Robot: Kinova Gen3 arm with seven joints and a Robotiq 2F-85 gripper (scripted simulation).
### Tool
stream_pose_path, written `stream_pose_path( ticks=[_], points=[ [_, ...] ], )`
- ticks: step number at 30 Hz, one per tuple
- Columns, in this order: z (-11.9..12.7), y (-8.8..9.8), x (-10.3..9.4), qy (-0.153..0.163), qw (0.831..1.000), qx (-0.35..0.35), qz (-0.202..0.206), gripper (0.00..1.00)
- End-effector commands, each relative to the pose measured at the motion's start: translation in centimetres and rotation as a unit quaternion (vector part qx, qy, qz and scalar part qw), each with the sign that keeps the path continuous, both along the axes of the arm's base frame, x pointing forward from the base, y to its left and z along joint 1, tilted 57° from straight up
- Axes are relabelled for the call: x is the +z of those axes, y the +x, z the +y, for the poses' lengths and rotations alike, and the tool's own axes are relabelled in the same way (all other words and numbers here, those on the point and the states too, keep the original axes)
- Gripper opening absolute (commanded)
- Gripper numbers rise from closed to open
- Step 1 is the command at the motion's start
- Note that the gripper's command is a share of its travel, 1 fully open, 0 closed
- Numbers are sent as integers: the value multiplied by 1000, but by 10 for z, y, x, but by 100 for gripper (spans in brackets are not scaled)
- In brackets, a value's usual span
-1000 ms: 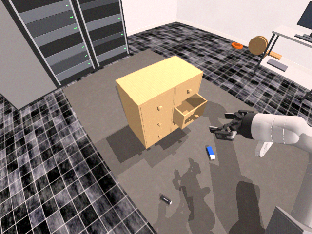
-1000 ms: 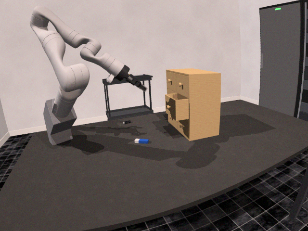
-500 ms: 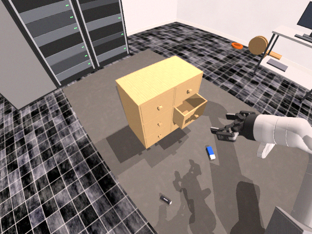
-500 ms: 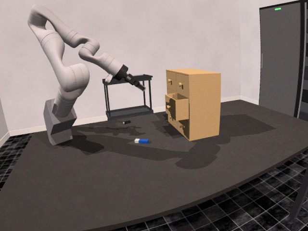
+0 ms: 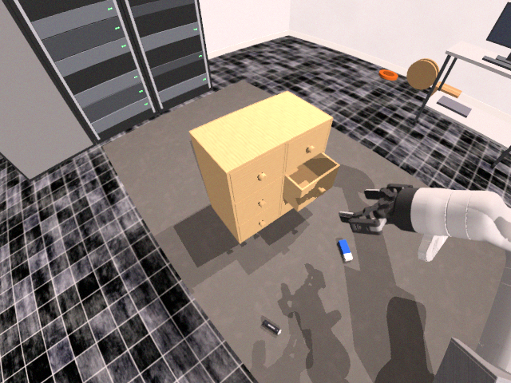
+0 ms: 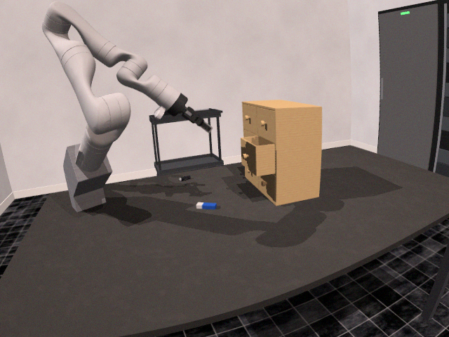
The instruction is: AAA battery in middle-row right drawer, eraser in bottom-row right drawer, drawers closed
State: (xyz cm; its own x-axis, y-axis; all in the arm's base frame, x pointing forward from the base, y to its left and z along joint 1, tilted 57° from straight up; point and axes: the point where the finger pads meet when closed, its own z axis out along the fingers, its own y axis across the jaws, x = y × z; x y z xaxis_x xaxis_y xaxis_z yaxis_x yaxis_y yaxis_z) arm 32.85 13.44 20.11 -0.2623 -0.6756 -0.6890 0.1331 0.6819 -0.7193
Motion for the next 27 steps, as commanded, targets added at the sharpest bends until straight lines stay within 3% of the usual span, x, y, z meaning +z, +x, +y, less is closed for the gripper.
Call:
stream_pose_path(
  ticks=[1,15,17,22,27],
  points=[
    [6,3,-7,2,1000,-1,16,100],
    [53,16,-59,35,985,-33,166,100],
    [53,16,-59,35,985,-33,166,100],
    [60,13,-59,41,973,-71,217,100],
    [54,6,-45,45,959,-126,250,100]
  ],
)
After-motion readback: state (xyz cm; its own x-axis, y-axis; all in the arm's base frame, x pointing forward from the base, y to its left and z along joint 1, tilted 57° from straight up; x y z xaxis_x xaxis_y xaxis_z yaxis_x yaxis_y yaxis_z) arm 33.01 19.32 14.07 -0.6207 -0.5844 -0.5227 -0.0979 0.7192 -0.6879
